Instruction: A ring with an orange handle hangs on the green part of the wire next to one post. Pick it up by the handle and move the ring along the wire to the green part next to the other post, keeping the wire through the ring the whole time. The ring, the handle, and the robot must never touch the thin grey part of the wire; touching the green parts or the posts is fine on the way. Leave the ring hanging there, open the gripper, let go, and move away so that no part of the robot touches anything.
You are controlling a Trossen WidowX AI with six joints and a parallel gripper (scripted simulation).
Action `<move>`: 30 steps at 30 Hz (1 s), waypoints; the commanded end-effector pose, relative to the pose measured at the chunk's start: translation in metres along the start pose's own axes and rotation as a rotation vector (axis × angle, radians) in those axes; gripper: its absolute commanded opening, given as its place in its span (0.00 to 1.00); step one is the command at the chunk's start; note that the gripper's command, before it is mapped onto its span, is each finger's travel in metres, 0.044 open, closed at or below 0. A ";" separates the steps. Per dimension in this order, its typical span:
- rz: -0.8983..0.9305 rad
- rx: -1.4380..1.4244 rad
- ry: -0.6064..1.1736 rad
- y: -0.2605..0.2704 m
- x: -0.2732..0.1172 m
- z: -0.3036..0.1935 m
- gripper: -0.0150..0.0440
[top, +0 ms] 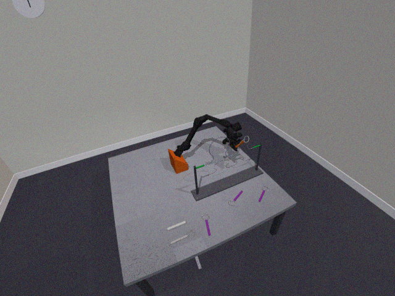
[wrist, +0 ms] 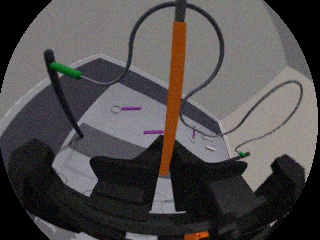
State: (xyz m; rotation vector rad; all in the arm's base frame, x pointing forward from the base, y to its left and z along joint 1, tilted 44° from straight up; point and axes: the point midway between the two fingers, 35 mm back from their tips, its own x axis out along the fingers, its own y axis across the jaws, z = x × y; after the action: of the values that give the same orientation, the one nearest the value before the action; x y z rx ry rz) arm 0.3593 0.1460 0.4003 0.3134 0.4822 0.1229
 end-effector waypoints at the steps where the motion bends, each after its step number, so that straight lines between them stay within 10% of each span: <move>1: 0.046 0.078 -0.004 0.005 -0.001 -0.001 0.00; 30: 0.406 0.683 -0.054 0.047 -0.007 0.015 0.00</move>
State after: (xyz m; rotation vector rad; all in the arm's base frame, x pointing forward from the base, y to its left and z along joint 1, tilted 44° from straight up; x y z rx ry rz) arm 0.3602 0.1832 0.4286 1.0189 0.3967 0.3240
